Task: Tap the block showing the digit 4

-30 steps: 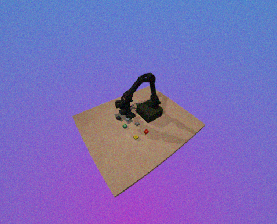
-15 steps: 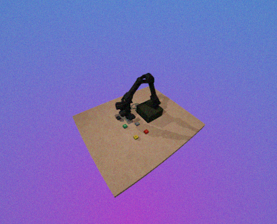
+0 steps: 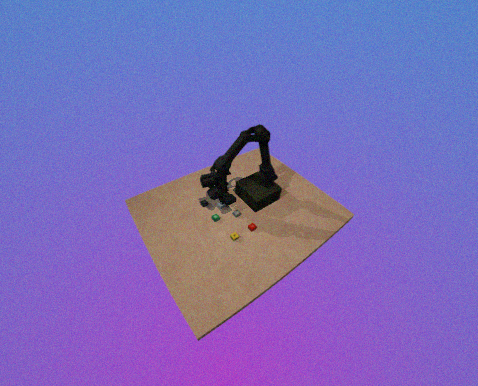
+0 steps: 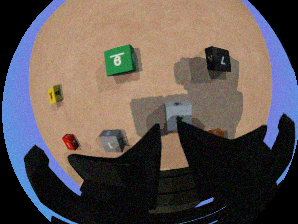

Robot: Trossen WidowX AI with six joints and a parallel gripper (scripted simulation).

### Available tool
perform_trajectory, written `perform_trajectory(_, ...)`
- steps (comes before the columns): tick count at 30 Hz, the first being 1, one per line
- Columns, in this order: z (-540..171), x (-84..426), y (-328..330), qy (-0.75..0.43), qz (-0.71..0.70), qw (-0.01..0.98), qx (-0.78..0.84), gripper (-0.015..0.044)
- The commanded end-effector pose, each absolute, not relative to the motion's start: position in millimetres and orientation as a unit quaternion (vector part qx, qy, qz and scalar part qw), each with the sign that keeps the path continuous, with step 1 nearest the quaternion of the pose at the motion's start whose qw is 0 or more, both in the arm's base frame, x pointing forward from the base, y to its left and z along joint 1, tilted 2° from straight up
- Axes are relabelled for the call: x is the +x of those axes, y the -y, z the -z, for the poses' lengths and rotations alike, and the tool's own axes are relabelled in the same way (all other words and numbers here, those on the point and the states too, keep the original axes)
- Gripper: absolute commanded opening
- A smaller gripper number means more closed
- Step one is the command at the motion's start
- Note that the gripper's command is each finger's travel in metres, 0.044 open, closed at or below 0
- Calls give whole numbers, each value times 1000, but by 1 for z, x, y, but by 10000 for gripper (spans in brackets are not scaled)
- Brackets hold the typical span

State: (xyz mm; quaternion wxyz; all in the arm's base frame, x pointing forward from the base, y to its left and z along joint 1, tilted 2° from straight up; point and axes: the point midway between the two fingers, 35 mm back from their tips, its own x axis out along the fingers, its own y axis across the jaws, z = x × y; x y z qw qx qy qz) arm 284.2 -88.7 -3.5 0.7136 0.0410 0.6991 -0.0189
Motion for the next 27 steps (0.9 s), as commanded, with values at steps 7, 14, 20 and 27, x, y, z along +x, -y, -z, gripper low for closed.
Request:
perform_trajectory(7, -37, 305, -30, -693, -4, 720, 21, 335)
perform_trajectory(14, -63, 291, -108, -692, 8, 721, 35, 400)
perform_trajectory(20, -84, 263, -169, -692, 17, 720, 49, 400)
perform_trajectory(27, -86, 259, -175, -692, 18, 720, 50, 400)
